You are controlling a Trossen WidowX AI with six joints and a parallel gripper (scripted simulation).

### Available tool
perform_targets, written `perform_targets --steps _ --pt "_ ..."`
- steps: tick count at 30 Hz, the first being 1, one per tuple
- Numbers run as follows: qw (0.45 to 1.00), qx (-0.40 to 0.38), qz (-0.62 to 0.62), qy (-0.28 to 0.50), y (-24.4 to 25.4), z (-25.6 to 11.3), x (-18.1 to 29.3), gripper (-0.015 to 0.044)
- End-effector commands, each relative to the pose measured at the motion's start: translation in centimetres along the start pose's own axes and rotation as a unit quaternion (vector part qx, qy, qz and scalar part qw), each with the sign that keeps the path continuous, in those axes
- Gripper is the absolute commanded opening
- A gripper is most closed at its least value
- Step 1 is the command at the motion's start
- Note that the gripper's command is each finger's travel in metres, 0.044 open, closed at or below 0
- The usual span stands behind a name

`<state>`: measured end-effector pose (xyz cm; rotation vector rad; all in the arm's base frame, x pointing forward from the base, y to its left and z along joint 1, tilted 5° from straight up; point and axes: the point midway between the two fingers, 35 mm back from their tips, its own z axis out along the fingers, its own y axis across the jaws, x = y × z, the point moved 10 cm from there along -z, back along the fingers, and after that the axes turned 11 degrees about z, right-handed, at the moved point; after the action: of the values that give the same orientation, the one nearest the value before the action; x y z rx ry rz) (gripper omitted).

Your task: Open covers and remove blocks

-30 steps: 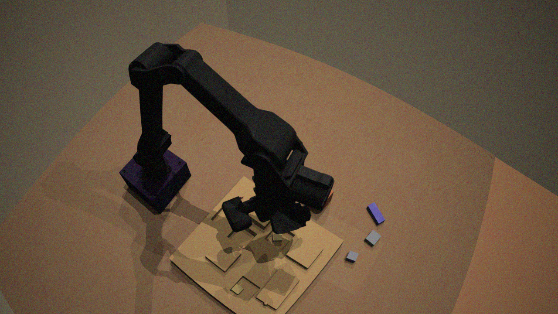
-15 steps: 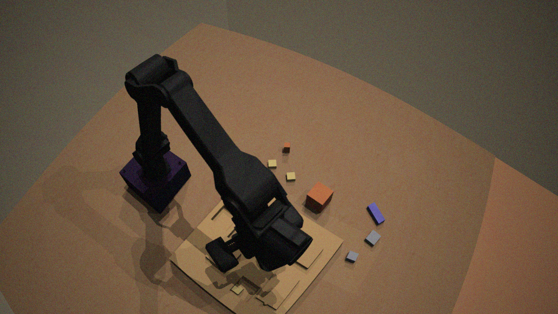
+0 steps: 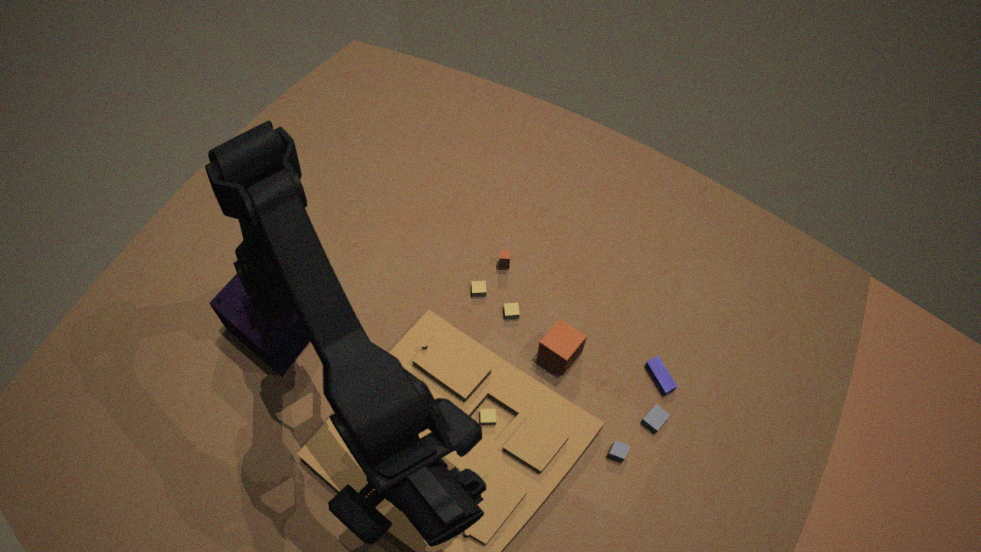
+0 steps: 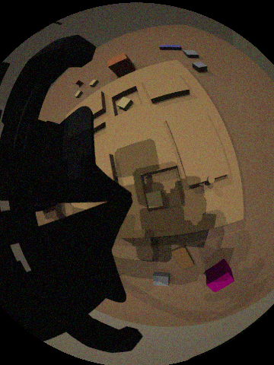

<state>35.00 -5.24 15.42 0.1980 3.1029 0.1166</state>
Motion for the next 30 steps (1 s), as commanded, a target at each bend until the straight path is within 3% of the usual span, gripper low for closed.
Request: perform_targets --steps 1,8,18,30 --pt "1.0 -0.003 -0.024 -0.002 -1.2 -0.1 -0.5 0.0" --pt "1.0 -0.003 -0.024 -0.002 -1.2 0.7 -0.5 0.0" --pt "1.0 -0.003 -0.024 -0.002 -1.1 4.9 -0.6 0.0" --pt "1.0 -0.003 -0.024 -0.002 -1.1 5.5 -0.7 0.0"
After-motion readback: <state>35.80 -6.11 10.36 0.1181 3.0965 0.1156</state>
